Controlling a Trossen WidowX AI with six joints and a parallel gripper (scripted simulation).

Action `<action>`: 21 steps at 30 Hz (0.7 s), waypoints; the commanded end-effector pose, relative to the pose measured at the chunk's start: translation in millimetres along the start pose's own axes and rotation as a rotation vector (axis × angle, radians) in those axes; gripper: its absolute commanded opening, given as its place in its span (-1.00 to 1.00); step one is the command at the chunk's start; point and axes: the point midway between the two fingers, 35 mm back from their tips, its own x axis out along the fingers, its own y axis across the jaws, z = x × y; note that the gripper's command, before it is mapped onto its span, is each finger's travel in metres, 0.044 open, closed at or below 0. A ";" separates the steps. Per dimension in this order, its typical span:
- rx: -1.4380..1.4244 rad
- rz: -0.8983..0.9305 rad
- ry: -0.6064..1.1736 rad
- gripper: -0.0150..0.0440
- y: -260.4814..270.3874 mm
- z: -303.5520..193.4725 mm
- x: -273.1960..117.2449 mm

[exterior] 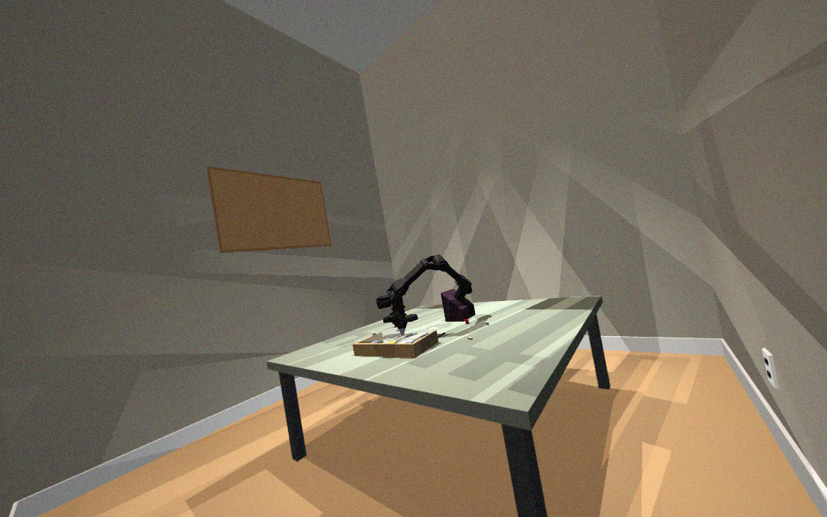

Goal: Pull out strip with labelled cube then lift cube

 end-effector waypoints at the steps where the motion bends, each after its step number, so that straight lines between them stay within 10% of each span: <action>1: 0.000 0.000 0.011 -0.49 -0.2 -9.4 2.7; 21: 0.001 0.000 0.012 -0.49 -1.1 -40.5 3.5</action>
